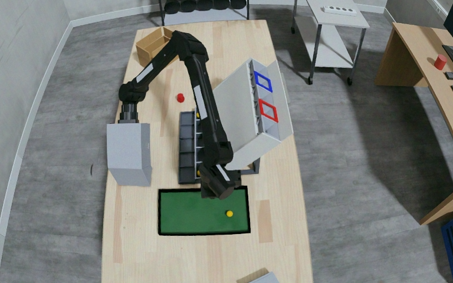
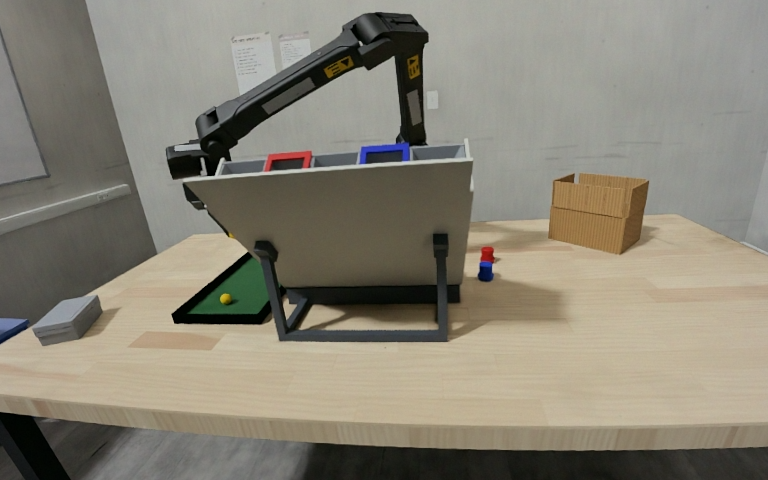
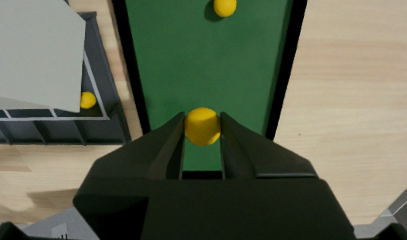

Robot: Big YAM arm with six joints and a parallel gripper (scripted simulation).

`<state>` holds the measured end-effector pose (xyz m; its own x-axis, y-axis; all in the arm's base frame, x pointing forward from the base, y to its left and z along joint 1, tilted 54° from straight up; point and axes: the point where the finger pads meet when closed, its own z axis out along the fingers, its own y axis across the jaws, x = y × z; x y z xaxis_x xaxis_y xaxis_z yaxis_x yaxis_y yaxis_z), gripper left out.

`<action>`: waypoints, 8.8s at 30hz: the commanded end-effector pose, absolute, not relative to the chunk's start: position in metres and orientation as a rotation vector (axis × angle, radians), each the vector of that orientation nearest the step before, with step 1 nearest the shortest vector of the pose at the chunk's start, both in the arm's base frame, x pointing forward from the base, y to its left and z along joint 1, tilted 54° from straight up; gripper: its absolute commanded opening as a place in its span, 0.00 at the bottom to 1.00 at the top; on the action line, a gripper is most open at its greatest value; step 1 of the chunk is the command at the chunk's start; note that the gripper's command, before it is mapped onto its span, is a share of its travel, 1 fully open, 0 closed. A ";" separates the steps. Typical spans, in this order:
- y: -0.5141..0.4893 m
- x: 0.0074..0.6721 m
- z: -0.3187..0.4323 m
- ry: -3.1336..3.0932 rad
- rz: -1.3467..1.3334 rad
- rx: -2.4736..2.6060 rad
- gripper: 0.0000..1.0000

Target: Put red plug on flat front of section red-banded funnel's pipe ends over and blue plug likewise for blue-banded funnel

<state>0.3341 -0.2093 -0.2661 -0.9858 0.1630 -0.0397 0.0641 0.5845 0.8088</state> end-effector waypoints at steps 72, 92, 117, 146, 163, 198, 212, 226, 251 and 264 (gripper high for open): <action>-0.227 0.351 -0.268 2.687 1.338 0.194 0.00; -0.238 0.317 -0.256 2.684 1.346 0.198 0.00; -0.231 0.320 -0.109 2.566 1.278 0.293 0.00; -0.228 0.359 0.109 2.360 1.154 0.387 0.00; -0.227 0.366 0.142 2.331 1.141 0.404 0.00; -0.252 0.528 0.155 2.326 1.141 0.408 0.00; -0.254 0.533 0.156 2.325 1.141 0.405 0.00; -0.254 0.533 0.156 2.324 1.141 0.403 0.00; -0.254 0.533 0.156 2.325 1.141 0.402 0.00; -0.254 0.533 0.156 2.325 1.141 0.402 0.00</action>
<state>0.5159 -0.2419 0.1396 -0.8366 0.4829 -0.2586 0.0762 0.5701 0.8180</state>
